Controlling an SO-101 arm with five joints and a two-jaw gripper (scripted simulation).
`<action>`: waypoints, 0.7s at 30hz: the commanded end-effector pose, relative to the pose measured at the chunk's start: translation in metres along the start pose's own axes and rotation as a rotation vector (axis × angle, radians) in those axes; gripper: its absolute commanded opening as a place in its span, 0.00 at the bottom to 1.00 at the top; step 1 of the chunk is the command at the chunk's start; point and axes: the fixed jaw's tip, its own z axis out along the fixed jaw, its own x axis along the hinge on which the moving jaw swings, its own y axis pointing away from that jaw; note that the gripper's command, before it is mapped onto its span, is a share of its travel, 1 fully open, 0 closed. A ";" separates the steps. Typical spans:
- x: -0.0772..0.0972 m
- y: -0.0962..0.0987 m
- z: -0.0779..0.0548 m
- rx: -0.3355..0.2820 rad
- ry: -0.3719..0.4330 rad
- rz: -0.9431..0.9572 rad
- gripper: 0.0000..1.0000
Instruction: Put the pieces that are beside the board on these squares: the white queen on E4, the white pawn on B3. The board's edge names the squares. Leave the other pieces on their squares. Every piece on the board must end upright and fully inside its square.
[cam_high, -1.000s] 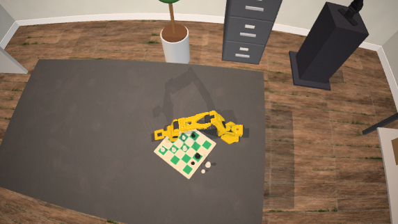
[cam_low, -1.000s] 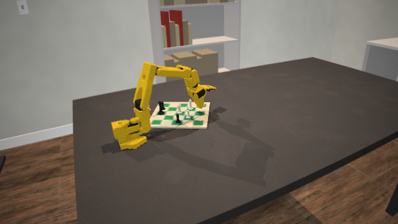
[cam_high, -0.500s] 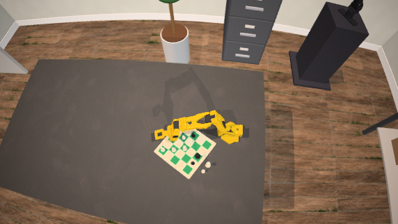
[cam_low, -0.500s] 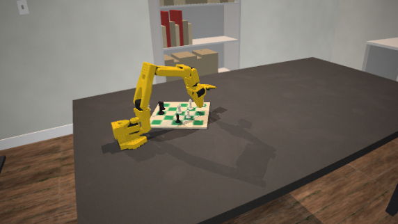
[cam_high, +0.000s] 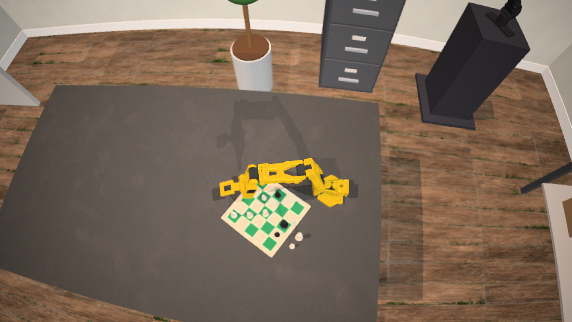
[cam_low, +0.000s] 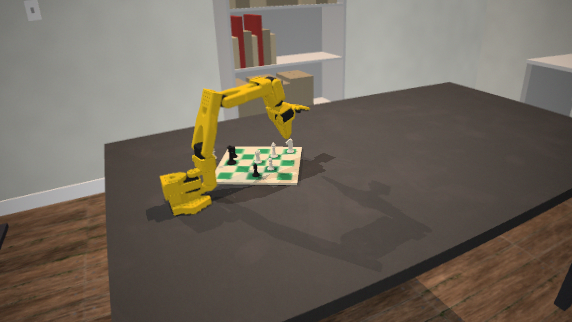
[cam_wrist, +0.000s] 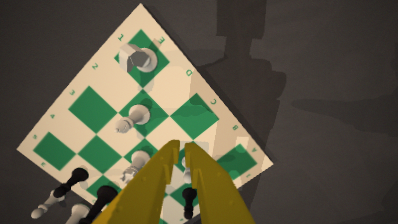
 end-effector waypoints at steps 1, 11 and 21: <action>-0.005 -0.003 -0.015 0.002 -0.006 0.013 0.00; -0.006 -0.002 -0.019 0.001 -0.006 0.012 0.00; 0.009 0.049 -0.037 -0.058 -0.060 -0.167 0.03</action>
